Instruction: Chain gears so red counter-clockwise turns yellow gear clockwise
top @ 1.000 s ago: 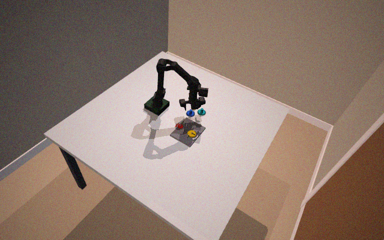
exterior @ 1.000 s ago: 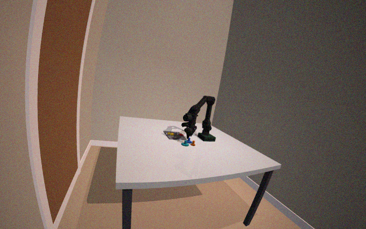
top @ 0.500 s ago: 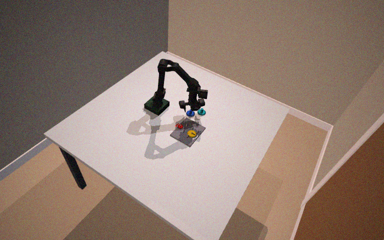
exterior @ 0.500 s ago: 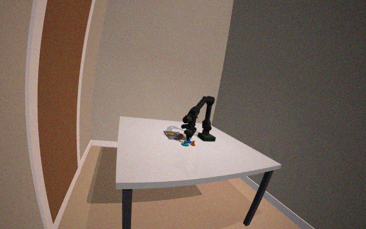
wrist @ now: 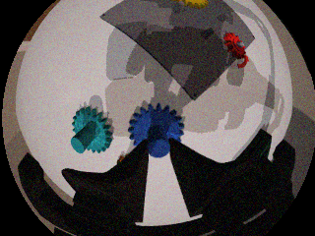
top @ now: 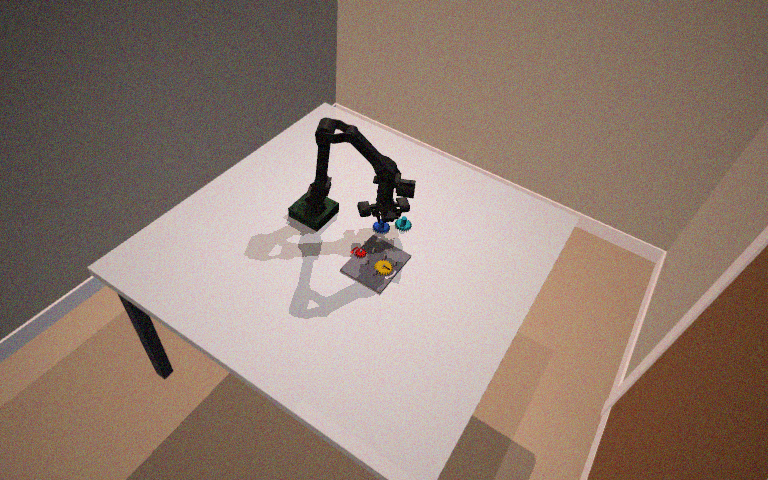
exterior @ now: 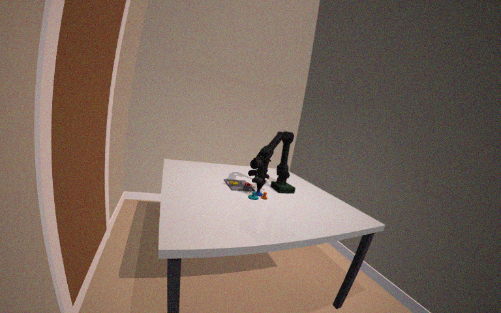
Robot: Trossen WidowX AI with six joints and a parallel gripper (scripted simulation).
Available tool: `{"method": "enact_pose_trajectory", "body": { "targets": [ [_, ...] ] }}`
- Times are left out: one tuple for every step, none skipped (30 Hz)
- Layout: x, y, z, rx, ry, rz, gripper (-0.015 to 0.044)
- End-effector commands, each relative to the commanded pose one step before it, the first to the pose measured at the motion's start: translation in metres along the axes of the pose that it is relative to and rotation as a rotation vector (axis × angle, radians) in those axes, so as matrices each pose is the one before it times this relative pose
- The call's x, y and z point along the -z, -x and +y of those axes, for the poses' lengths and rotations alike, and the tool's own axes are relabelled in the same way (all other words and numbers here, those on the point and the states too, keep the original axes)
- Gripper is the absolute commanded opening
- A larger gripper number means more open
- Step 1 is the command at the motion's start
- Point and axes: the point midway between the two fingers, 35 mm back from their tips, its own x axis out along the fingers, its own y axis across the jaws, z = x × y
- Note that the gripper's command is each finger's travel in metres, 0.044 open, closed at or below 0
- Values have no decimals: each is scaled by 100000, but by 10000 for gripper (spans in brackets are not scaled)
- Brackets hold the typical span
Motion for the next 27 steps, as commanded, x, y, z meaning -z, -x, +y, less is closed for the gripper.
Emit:
{"method": "enact_pose_trajectory", "body": {
  "targets": [
    [-4, -90, -90, 291, -344, -200, 53],
    [0, 0, 0, 0, 0, 0, 46],
    [0, 0, 0, 0, 0, 0, 39],
    [0, 0, 0, 0, 0, 0, 32],
    [0, 0, 0, 0, 0, 0, 6],
    [-7, 37, 9, -1, 0, -1, 0],
    [-20, 111, 28, -3, 0, -2, 0],
    [-32, 185, 45, -5, 0, -3, 0],
    [-38, 224, 52, -6, 0, -4, 0],
    [-38, 225, 50, -6, 0, -4, 0],
    [-37, 226, 48, -6, 0, -4, 0],
    [-36, 227, 46, -5, 0, -4, 0],
    [-35, 228, 44, -5, 0, -4, 0],
    [-35, 229, 42, -5, 0, -3, 0],
    [-34, 230, 39, -5, 0, -3, 0],
    [-33, 231, 37, -5, 0, -3, 0],
    [-32, 232, 35, -4, 0, -3, 0],
    [-31, 233, 33, -4, 0, -3, 0],
    [-30, 234, 31, -4, 0, -3, 0],
    [-30, 234, 28, -4, 0, -3, 0],
    [-29, 235, 26, -3, 0, -3, 0],
    [-28, 236, 24, -3, 0, -3, 0],
    [-27, 237, 22, -3, 0, -3, 0],
    [-26, 237, 20, -3, 0, -3, 0],
    [-25, 238, 17, -3, 0, -3, 0],
    [-24, 239, 15, -2, 0, -2, 0],
    [-24, 239, 13, -2, 0, -2, 0]
  ]
}}
